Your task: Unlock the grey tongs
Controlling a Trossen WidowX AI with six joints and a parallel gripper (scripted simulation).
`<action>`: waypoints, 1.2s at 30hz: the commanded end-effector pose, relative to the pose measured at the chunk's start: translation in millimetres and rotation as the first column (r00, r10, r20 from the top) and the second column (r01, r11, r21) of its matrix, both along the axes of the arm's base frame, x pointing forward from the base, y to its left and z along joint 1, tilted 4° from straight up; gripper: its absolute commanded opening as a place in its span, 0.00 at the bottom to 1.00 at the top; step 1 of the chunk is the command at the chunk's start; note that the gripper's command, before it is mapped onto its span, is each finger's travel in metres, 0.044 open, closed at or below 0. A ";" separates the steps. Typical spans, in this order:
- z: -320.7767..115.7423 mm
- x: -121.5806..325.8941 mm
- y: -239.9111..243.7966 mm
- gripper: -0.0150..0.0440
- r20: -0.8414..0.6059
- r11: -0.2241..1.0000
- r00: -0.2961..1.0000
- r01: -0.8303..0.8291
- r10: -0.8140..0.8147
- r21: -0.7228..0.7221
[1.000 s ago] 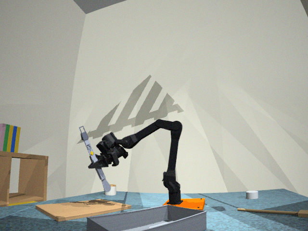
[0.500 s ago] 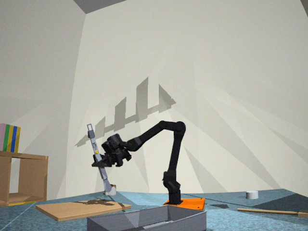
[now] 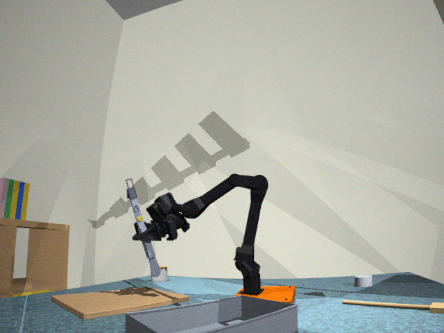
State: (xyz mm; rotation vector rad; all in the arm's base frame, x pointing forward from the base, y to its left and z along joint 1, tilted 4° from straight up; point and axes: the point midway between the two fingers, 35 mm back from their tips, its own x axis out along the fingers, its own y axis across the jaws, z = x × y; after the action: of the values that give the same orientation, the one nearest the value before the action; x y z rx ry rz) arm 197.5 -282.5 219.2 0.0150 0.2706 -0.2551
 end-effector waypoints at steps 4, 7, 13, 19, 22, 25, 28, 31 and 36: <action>1.5 0.3 0.5 0.00 0.006 1.000 1.000 -0.004 0.004 -0.001; 1.5 0.3 0.5 0.00 0.006 1.000 1.000 -0.004 0.004 -0.001; 1.5 0.3 0.5 0.00 0.006 1.000 1.000 -0.004 0.004 -0.001; 0.9 4.7 -6.0 0.00 -0.028 1.000 1.000 0.012 -0.011 0.027; 0.2 8.4 -11.2 0.00 -0.061 0.998 0.998 0.026 -0.023 0.050; -0.7 12.1 -15.8 0.00 -0.095 0.997 0.995 0.041 -0.034 0.072; -1.9 15.6 -19.9 0.00 -0.131 0.994 0.991 0.054 -0.042 0.093; -3.0 19.2 -23.4 0.00 -0.167 0.992 0.985 0.066 -0.047 0.111; -5.4 24.5 -28.2 0.00 -0.233 0.986 0.971 0.088 -0.053 0.140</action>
State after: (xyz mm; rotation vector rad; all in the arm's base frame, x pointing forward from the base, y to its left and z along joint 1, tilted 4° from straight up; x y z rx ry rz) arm 218.0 -307.1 211.6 0.1419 0.4784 -0.3017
